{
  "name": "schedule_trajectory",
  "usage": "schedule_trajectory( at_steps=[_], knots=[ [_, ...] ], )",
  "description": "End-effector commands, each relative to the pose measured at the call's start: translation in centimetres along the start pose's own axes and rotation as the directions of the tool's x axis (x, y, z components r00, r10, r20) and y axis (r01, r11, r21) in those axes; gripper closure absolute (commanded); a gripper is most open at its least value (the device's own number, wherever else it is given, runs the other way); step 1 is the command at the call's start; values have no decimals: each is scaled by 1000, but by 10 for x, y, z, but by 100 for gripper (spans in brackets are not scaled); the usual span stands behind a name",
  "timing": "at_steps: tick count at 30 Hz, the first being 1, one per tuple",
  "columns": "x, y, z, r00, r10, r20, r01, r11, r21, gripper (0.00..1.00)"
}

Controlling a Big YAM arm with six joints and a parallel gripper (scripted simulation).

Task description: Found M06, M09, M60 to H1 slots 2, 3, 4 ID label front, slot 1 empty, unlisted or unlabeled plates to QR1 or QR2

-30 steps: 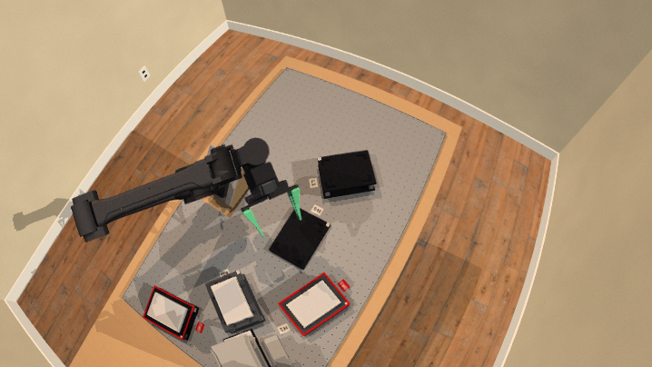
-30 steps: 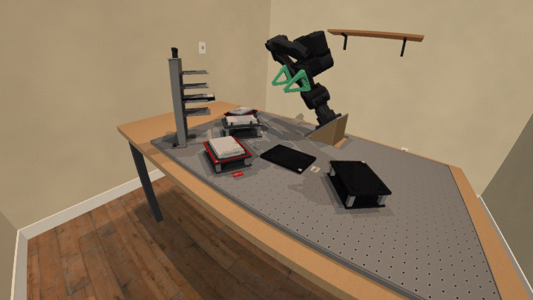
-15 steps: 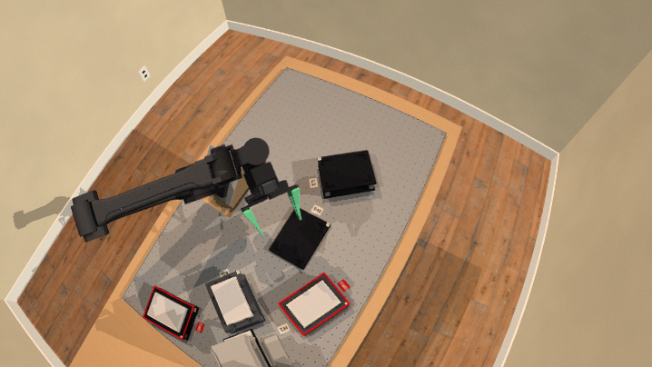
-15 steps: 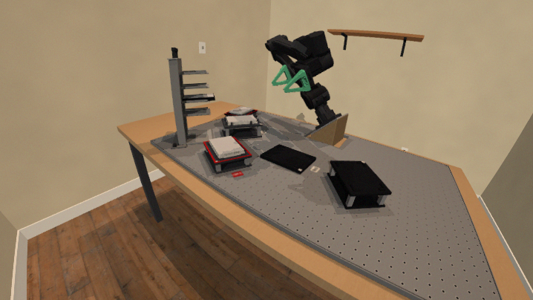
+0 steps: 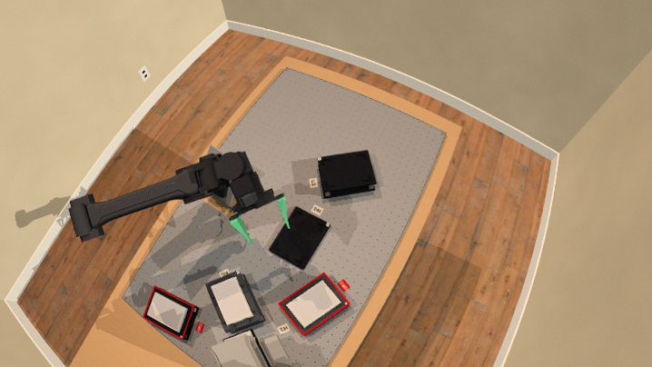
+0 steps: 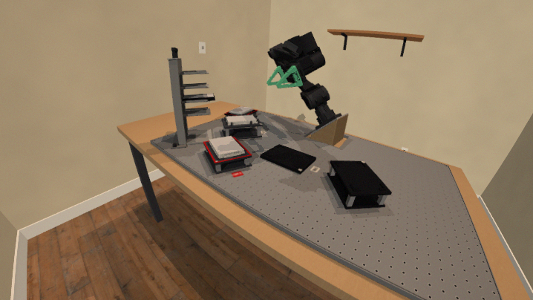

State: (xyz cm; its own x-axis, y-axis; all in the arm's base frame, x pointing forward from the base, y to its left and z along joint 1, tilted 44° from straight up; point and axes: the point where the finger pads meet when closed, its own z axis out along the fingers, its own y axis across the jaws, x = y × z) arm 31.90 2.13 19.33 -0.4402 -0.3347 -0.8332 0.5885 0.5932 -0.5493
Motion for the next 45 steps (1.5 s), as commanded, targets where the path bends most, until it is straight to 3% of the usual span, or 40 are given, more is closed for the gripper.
schedule_trajectory(
  at_steps=[1,12,13,16,27,29,30,36,39,42,45],
  knots=[
    [-9,-15,10,1000,-29,-3,29,999,17,0],
    [-14,-41,21,998,-58,-7,58,998,16,0],
    [-24,-45,22,999,-40,-2,40,999,18,0],
    [-17,-53,24,998,-58,-6,58,998,16,0],
    [-48,-95,34,1000,-13,10,12,1000,24,0],
    [-48,-95,34,1000,-13,10,12,1000,24,0],
    [-27,-92,34,999,-54,-4,55,998,17,0],
    [-53,-122,37,1000,-8,14,8,1000,26,0],
    [-42,-127,37,999,-32,6,32,999,22,0],
    [-54,-144,37,1000,-10,16,10,1000,27,0],
    [-50,-148,37,1000,-20,12,20,999,26,0]
  ],
)
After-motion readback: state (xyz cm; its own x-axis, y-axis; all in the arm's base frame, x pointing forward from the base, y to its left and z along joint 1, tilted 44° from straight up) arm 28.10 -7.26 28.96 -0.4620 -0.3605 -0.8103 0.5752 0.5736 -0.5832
